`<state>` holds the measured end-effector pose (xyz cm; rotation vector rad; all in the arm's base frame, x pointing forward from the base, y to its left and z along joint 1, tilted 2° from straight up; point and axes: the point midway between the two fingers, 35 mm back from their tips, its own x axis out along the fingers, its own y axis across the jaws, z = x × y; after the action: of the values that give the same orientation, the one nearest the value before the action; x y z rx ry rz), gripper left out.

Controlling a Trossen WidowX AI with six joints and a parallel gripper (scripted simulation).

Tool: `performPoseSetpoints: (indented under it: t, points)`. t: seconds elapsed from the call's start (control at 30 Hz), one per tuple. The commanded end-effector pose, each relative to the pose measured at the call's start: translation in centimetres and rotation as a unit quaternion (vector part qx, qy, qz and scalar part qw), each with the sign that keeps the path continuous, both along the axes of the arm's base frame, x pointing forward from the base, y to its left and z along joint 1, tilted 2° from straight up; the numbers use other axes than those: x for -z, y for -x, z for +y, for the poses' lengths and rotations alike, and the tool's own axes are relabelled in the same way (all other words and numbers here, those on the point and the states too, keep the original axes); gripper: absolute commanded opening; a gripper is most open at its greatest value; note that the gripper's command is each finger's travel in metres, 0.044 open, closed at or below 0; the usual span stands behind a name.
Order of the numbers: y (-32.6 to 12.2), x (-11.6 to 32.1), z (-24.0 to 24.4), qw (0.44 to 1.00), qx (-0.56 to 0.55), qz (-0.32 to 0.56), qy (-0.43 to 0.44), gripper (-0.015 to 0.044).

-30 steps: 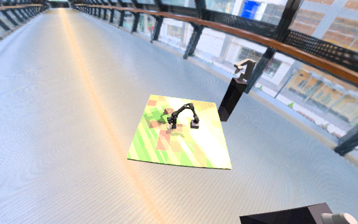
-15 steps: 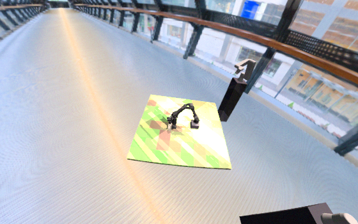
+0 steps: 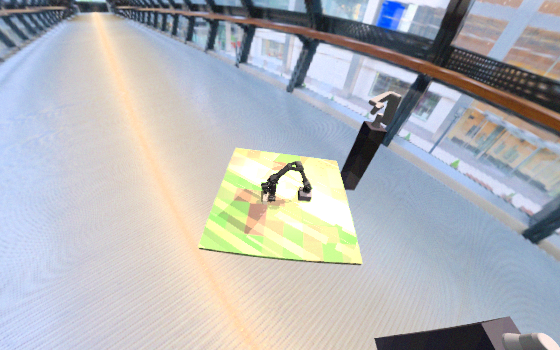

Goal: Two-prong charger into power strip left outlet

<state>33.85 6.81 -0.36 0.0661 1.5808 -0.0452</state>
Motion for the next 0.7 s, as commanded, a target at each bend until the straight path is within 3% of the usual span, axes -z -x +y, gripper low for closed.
performPoseSetpoints:
  t: [0.0,0.67]
  points:
    - [-0.01,-0.07,0.05,1.000,-0.002,0.000,-0.001,0.0000]
    - [-0.44,-0.14,0.03,1.000,-0.002,0.000,-0.001,0.0000]
